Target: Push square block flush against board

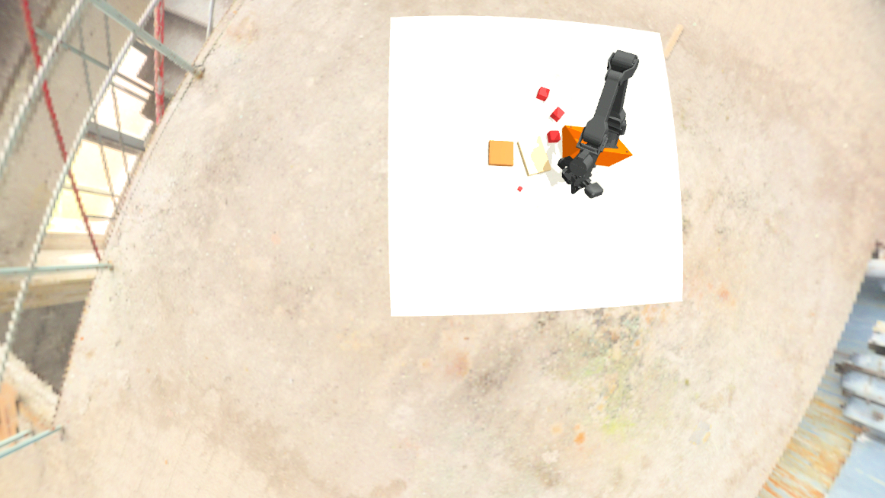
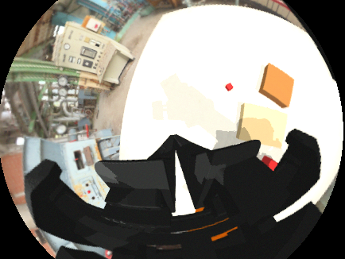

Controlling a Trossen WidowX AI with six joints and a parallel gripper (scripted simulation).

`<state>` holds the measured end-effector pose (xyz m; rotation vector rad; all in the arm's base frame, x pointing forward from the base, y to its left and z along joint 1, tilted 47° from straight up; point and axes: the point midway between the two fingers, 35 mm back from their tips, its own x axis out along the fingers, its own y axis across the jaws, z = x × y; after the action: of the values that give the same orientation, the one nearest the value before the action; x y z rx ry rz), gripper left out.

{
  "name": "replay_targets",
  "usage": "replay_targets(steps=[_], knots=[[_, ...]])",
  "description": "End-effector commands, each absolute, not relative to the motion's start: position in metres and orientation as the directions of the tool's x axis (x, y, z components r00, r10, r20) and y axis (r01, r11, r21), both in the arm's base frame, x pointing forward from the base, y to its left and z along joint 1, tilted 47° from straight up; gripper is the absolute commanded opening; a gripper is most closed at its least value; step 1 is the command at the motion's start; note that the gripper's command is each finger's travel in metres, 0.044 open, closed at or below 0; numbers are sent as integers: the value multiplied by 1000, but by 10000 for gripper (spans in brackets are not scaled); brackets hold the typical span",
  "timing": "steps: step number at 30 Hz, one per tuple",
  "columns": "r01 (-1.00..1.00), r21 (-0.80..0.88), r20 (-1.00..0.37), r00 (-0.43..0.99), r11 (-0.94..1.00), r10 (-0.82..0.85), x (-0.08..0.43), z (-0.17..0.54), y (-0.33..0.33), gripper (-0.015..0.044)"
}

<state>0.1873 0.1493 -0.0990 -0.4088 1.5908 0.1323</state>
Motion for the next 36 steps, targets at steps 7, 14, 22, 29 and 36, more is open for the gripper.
replay_targets(steps=[7, 14, 22, 29, 36], knots=[[7, -278, -959, 51, 961, -278, 230, -83, 109, 0], [228, -316, -941, 53, 921, -336, 247, -74, 79, 0], [462, -347, -909, 49, 816, -414, 264, -61, 41, 0], [650, -358, -865, 40, 670, -500, 277, -46, 3, 0], [772, -344, -833, 13, 535, -553, 283, -33, -30, 0]])
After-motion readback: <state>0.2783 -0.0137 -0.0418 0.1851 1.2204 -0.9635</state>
